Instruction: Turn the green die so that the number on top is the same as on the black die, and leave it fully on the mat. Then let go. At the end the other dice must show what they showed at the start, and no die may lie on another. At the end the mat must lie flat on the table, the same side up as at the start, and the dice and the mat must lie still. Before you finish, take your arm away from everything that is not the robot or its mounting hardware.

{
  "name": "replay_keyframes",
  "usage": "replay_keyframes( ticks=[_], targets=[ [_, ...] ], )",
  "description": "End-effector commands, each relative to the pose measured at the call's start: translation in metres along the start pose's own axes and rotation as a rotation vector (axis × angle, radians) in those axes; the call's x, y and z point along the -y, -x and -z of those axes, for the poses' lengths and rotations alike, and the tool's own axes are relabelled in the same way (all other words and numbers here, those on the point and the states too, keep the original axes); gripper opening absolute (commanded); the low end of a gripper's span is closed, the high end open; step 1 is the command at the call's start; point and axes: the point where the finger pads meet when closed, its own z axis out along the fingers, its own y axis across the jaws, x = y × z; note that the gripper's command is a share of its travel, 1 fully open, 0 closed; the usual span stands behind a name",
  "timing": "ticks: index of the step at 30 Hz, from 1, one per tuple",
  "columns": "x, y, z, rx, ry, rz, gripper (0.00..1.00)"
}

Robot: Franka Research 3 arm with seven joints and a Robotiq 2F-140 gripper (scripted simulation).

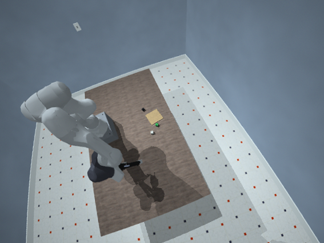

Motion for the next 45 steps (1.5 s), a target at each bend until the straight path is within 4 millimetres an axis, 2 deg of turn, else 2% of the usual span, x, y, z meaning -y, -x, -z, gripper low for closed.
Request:
replay_keyframes(
  ticks=[1,19,22,27,32,35,36,45],
  targets=[
    [0.0,0.0,0.0,0.0,0.0,0.0,1.0],
    [0.001,0.002,-0.002,0.004,0.01,0.02,1.0],
    [0.006,0.02,-0.017,0.035,0.089,0.183,1.0],
    [0.011,0.037,-0.032,0.067,0.165,0.355,1.0],
    [0.017,0.054,-0.045,0.097,0.234,0.528,1.0],
    [0.018,0.056,-0.047,0.101,0.243,0.553,1.0],
    [0.021,0.064,-0.052,0.114,0.273,0.634,1.0],
    [0.034,0.091,-0.073,0.161,0.371,0.936,1.0]
  ],
)
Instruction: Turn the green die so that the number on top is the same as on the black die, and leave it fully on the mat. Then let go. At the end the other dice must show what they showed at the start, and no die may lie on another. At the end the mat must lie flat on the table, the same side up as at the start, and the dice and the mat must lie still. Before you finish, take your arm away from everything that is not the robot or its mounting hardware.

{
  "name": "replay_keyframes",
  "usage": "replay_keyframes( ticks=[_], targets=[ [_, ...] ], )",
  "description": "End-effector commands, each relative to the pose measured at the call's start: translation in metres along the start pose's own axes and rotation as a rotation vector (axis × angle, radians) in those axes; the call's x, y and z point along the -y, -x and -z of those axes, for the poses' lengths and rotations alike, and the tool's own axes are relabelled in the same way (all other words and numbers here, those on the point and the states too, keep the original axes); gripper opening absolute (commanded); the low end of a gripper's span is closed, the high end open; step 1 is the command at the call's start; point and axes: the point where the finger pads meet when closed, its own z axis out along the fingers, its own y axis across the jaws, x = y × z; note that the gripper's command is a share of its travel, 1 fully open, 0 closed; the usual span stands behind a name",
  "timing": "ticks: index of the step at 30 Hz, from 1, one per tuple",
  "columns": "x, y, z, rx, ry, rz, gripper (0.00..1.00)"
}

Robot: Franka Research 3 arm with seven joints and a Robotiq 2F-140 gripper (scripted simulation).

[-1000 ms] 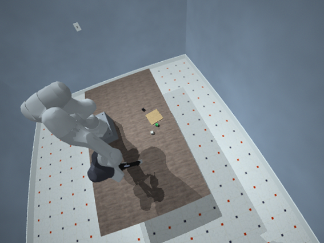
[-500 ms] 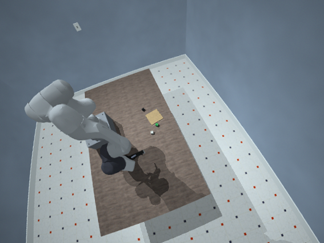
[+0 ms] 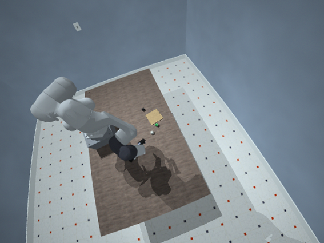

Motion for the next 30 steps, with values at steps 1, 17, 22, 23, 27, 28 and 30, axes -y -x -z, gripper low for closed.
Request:
replay_keyframes(
  ticks=[1,17,22,23,27,28,30],
  targets=[
    [0.011,0.0,-0.006,0.009,0.054,0.166,1.0],
    [0.075,0.01,-0.027,0.048,0.201,0.686,1.0],
    [0.094,0.013,-0.032,0.055,0.235,0.824,1.0],
    [0.094,0.013,-0.032,0.055,0.235,0.824,1.0],
    [0.118,0.019,-0.039,0.06,0.273,0.998,1.0],
    [0.123,0.02,-0.04,0.06,0.281,1.033,1.0],
    [0.131,0.022,-0.042,0.061,0.292,1.088,1.0]
  ],
)
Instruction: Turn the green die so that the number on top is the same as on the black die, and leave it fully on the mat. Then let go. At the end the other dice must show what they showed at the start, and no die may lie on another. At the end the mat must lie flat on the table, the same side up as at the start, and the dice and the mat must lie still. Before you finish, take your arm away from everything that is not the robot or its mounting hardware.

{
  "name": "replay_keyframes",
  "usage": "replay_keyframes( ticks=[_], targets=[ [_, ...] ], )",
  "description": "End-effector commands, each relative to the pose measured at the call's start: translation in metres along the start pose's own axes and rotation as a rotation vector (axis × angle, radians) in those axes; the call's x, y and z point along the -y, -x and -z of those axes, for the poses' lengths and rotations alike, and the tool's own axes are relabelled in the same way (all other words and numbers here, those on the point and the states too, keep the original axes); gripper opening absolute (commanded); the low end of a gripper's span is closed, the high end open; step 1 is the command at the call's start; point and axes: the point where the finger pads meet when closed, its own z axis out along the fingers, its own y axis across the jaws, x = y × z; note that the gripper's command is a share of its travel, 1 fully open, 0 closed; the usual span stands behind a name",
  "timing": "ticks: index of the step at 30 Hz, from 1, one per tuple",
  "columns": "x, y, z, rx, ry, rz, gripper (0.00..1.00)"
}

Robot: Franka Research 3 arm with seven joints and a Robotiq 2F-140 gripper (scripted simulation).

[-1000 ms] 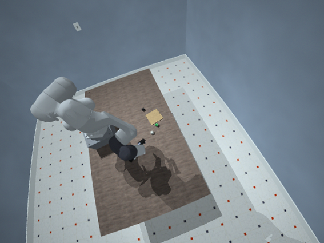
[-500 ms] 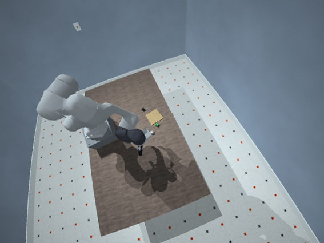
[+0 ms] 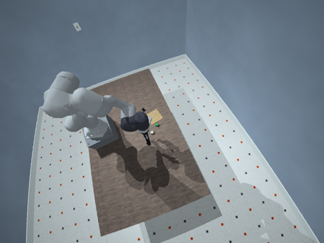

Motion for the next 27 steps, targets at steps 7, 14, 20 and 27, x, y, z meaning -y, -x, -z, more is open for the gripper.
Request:
replay_keyframes(
  ticks=[7,14,20,27],
  targets=[
    [0.04,-0.034,0.002,-0.011,0.087,0.369,1.0],
    [0.071,-0.053,0.004,-0.022,0.135,0.578,1.0],
    [0.096,-0.066,0.005,-0.032,0.169,0.73,1.0],
    [0.097,-0.066,0.005,-0.033,0.169,0.733,1.0]
  ],
)
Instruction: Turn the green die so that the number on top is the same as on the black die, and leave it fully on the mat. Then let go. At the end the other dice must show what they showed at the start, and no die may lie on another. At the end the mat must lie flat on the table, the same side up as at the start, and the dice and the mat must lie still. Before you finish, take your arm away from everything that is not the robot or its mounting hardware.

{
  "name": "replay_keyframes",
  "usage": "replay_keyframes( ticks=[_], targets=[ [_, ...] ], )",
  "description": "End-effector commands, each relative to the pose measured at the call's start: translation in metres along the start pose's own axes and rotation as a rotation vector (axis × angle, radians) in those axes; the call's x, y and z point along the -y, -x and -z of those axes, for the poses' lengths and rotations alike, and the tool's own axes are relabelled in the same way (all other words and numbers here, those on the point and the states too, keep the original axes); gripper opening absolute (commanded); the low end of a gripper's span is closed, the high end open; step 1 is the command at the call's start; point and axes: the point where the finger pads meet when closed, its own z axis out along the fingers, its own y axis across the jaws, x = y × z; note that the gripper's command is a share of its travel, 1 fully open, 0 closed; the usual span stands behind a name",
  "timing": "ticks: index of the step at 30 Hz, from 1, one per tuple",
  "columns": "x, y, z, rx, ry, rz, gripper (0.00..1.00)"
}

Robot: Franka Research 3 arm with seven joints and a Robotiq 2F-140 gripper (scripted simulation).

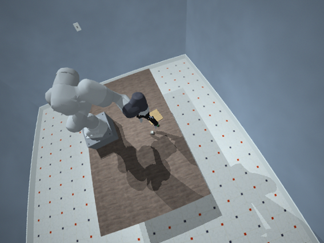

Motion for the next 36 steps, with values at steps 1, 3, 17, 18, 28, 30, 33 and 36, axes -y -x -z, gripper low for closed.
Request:
replay_keyframes(
  ticks=[1,3,17,18,28,30,33,36],
  targets=[
    [0.001,-0.003,0.0,-0.004,0.005,0.032,1.0],
    [0.001,-0.003,0.0,-0.004,0.005,0.032,1.0],
    [0.001,-0.003,0.0,-0.004,0.005,0.032,1.0],
    [0.001,-0.003,0.0,-0.004,0.005,0.032,1.0],
    [0.001,-0.004,-0.036,-0.004,0.005,0.032,1.0],
    [0.001,-0.004,-0.051,-0.004,0.005,0.032,1.0],
    [0.001,-0.005,-0.064,-0.004,0.005,0.032,1.0],
    [0.001,-0.005,-0.076,-0.004,0.005,0.032,1.0]
  ],
)
